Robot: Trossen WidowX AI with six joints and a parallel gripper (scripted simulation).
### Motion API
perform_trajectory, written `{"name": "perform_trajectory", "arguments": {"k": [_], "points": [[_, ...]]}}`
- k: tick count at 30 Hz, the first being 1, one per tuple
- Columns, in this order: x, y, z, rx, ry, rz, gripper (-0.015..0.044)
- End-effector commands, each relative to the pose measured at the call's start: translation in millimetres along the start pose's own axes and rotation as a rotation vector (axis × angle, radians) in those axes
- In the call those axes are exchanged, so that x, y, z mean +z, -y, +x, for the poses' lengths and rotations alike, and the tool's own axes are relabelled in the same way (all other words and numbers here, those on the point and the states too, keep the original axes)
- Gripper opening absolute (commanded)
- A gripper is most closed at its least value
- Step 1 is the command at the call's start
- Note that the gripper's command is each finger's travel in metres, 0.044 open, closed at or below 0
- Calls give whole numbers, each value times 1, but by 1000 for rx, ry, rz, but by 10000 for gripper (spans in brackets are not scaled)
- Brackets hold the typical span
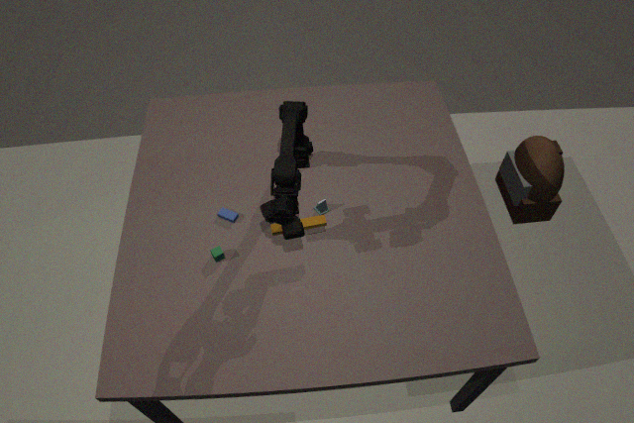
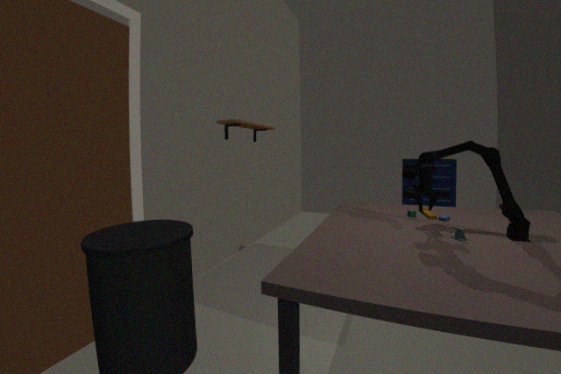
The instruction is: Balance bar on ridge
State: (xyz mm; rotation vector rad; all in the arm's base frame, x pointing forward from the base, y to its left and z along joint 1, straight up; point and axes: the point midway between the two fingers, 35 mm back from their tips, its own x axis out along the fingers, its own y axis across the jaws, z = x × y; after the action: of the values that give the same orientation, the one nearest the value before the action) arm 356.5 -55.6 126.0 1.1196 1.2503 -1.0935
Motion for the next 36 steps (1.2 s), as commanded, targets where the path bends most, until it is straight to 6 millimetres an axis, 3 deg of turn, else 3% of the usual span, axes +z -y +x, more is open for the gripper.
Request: {"name": "perform_trajectory", "arguments": {"k": [1,6,36], "points": [[0,1,-13,5,5,5,0],[-2,4,-19,5,5,25,0],[-85,84,-25,-2,-2,882,0]]}}
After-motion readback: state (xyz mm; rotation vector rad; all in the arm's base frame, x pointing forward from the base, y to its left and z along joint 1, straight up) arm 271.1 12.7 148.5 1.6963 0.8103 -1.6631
